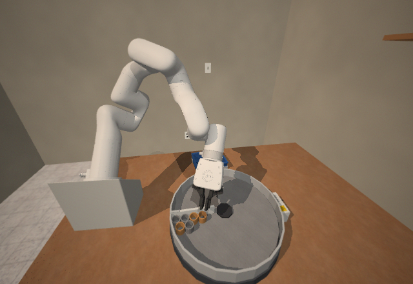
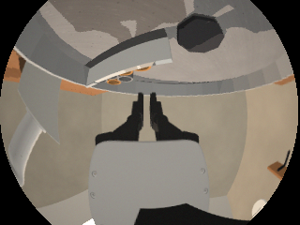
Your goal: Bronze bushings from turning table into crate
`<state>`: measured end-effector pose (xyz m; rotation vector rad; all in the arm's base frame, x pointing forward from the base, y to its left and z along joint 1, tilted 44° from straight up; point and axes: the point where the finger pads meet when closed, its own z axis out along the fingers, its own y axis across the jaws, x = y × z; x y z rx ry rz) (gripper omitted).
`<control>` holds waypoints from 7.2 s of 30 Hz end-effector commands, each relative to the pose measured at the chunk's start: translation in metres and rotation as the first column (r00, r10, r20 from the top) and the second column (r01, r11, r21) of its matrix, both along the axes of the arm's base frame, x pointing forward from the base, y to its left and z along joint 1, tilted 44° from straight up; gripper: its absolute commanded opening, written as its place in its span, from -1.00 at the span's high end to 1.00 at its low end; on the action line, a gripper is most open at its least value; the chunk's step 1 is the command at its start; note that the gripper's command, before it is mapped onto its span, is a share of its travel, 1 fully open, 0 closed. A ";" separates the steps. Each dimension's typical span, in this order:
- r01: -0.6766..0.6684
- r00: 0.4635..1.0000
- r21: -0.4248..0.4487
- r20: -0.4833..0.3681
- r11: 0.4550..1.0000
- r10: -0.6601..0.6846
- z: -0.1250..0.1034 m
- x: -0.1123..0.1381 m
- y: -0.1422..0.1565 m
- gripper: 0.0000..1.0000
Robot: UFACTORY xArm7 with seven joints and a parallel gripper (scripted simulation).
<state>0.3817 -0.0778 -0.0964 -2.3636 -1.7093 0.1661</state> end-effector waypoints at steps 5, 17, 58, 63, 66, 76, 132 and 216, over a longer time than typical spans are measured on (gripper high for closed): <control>0.120 0.984 -0.002 -0.130 0.993 -0.119 0.000 0.002 -0.004 0.79; 0.221 0.948 -0.013 -0.231 0.975 -0.219 0.001 0.002 -0.001 0.79; 0.232 0.943 -0.018 -0.239 0.972 -0.230 -0.002 0.004 -0.005 0.79; 0.232 0.943 -0.018 -0.239 0.972 -0.230 -0.011 0.004 0.004 0.79; 0.232 0.943 -0.018 -0.239 0.972 -0.230 -0.017 0.004 0.010 0.79; 0.232 0.943 -0.018 -0.239 0.972 -0.230 -0.017 0.004 0.010 0.79; 0.232 0.943 -0.018 -0.239 0.972 -0.230 -0.037 0.005 0.028 1.00; 0.232 0.943 -0.018 -0.239 0.972 -0.230 -0.084 0.054 -0.023 1.00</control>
